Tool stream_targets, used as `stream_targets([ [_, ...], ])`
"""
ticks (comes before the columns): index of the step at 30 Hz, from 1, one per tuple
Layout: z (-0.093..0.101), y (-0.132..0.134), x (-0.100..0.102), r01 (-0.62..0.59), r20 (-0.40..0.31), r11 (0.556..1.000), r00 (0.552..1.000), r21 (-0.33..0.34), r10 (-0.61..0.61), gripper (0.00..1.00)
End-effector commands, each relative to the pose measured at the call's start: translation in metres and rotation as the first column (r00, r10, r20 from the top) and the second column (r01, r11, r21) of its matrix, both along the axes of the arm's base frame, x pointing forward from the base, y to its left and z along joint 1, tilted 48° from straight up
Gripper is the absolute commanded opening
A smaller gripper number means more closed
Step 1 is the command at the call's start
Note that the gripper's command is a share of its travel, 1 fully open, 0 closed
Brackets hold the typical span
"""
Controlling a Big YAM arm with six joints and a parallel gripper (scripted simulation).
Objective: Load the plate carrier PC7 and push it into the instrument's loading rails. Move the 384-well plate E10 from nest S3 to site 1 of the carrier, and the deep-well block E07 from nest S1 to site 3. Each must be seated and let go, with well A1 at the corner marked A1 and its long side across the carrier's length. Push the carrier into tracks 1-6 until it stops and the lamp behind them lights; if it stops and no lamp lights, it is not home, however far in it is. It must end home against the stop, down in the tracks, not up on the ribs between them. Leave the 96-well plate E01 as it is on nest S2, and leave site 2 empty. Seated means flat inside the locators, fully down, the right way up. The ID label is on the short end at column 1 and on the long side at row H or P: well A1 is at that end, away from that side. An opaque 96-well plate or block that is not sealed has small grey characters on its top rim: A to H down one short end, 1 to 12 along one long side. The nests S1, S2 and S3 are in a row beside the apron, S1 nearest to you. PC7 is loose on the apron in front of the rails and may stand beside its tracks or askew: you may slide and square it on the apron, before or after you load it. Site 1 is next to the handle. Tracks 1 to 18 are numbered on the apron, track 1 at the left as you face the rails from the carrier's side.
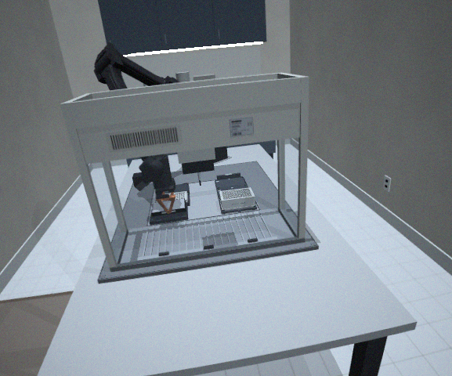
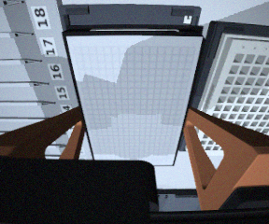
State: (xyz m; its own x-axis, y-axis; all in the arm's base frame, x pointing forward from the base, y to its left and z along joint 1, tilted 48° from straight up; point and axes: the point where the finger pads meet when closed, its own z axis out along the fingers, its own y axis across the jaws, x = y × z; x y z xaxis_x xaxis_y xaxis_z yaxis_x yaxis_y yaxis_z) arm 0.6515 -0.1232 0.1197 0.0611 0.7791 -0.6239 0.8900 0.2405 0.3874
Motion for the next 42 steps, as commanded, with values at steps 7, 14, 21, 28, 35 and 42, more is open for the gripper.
stream_targets([
  [7,0.040,0.022,-0.010,-0.005,0.040,1.000,0.999,0.001,0.005,0.00],
  [14,0.050,0.037,-0.016,-0.013,0.040,1.000,0.999,0.001,0.013,0.00],
  [21,0.063,0.043,-0.026,-0.006,0.040,1.000,0.999,0.002,0.006,0.00],
  [28,0.062,0.038,-0.020,-0.004,0.043,1.000,0.999,-0.001,0.004,0.00],
  [35,0.041,0.062,-0.036,0.003,0.069,1.000,0.998,0.016,-0.004,0.00],
  [42,0.030,0.071,-0.046,0.003,0.076,1.000,0.997,0.017,-0.005,0.00],
])
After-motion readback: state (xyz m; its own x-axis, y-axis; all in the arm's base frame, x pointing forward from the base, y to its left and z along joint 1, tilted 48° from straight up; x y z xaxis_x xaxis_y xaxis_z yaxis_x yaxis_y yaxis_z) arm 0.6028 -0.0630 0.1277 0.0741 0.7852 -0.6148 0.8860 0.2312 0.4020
